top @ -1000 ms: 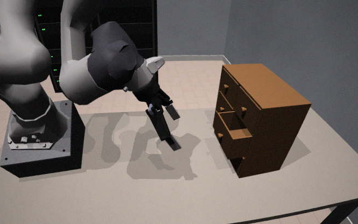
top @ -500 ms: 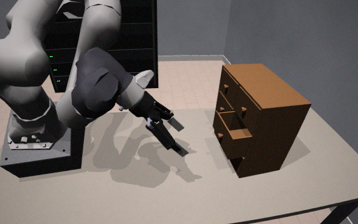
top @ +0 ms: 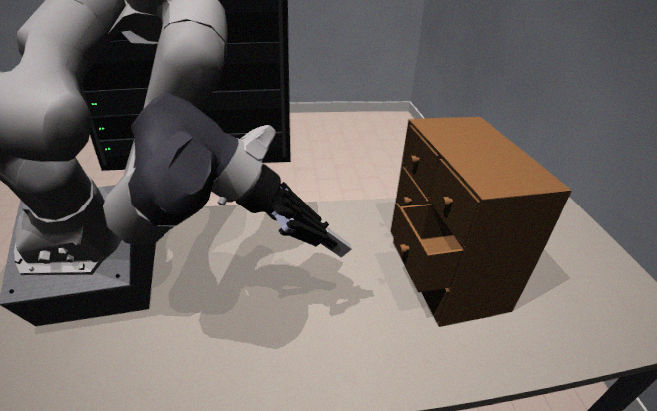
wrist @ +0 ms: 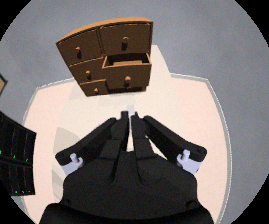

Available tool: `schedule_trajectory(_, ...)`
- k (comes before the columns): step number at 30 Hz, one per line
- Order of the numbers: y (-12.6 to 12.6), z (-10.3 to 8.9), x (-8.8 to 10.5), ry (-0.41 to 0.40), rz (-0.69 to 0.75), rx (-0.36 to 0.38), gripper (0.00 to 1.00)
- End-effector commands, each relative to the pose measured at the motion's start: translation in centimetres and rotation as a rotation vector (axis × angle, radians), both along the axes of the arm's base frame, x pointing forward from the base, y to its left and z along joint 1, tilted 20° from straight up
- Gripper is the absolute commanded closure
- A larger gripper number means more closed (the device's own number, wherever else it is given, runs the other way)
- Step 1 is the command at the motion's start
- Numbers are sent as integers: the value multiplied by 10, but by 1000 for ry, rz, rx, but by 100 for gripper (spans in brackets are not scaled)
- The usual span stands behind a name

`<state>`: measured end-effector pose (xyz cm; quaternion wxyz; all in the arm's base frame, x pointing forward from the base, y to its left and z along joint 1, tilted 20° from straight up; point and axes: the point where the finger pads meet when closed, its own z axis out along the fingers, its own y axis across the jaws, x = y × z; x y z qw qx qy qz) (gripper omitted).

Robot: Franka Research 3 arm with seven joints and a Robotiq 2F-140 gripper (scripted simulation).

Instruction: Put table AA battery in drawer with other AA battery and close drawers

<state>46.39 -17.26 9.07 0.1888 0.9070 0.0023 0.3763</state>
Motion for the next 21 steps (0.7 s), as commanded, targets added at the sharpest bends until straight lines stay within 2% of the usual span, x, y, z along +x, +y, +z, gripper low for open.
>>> schedule_trajectory(1,4,1,2,-1,22,-3,100)
schedule_trajectory(10,3,0,5,-1,22,-3,100)
schedule_trajectory(19,-2,-6,28,-1,22,-3,100)
schedule_trajectory(21,-2,-6,28,-1,22,-3,100)
